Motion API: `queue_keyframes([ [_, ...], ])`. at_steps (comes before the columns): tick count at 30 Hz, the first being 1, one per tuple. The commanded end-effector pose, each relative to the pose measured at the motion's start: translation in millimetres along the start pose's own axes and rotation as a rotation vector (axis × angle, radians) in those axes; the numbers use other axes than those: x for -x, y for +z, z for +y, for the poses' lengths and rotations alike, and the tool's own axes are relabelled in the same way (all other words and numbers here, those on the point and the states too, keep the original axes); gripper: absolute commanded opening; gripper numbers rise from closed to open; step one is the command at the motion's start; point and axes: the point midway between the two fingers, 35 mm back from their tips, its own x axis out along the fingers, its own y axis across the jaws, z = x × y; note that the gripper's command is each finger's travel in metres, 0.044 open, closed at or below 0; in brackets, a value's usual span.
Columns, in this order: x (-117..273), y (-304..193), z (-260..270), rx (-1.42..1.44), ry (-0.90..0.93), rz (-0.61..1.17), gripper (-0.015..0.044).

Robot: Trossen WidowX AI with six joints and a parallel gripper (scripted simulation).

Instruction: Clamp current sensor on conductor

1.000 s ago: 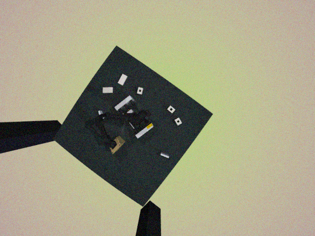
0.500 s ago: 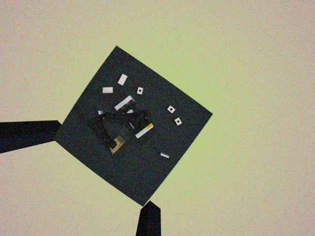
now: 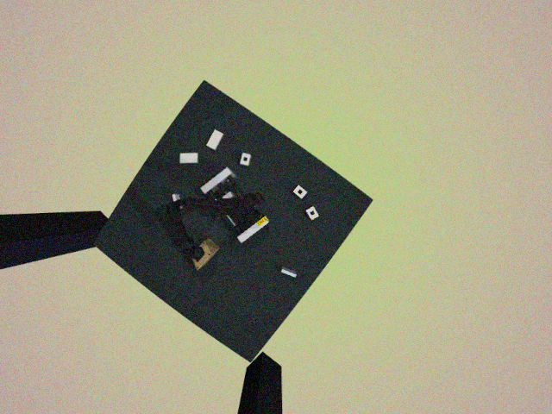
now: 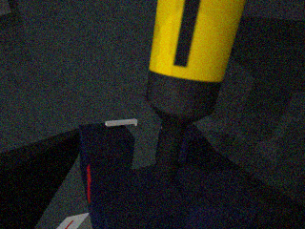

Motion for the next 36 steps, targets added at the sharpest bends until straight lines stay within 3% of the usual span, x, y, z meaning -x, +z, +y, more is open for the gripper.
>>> queue_keyframes([
  [1,1.1,0.0,3.8,0.008,0.013,0.001,0.0],
  [19,1.1,0.0,3.8,0.008,0.013,0.001,0.0],
  [36,4.3,3.2,5.7,0.014,-0.205,-0.018,0.0],
])
